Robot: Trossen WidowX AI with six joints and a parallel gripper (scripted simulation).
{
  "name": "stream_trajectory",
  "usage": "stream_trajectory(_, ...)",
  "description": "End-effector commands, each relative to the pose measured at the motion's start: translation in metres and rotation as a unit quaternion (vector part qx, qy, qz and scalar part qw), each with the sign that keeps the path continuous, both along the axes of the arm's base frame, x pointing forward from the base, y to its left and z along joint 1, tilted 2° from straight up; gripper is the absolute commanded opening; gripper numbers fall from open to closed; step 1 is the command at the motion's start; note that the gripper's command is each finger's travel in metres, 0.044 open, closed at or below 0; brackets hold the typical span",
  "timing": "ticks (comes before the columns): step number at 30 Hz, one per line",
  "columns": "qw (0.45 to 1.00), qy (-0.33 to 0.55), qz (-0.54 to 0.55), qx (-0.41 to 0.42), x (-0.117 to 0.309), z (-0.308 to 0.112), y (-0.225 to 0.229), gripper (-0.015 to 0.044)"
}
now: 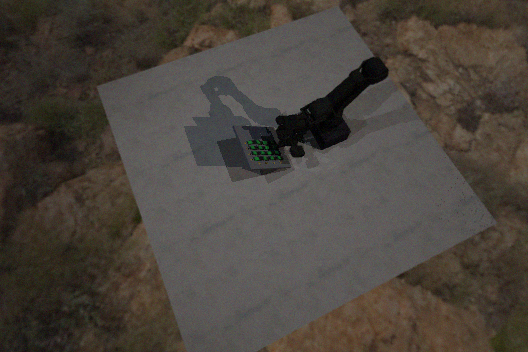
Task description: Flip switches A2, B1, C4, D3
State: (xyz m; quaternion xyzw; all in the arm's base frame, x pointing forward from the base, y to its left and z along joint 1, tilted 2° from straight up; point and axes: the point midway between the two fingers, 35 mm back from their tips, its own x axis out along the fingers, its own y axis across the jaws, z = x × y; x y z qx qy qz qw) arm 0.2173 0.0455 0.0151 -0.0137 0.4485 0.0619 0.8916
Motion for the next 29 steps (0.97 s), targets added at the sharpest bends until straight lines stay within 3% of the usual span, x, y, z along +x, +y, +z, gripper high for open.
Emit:
stream_trajectory(1,1.0,0.002,0.0,0.0,-0.003,0.01,0.0,0.0)
stream_trajectory(7,1.0,0.013,0.002,-0.003,-0.032,0.049,-0.005,0.0)
stream_trajectory(14,1.0,0.014,0.002,-0.003,-0.036,0.053,-0.006,0.0)
stream_trajectory(22,1.0,0.012,0.003,-0.002,0.013,0.098,0.011,0.0)
stream_trajectory(29,1.0,0.012,0.002,-0.002,0.015,0.099,0.012,0.0)
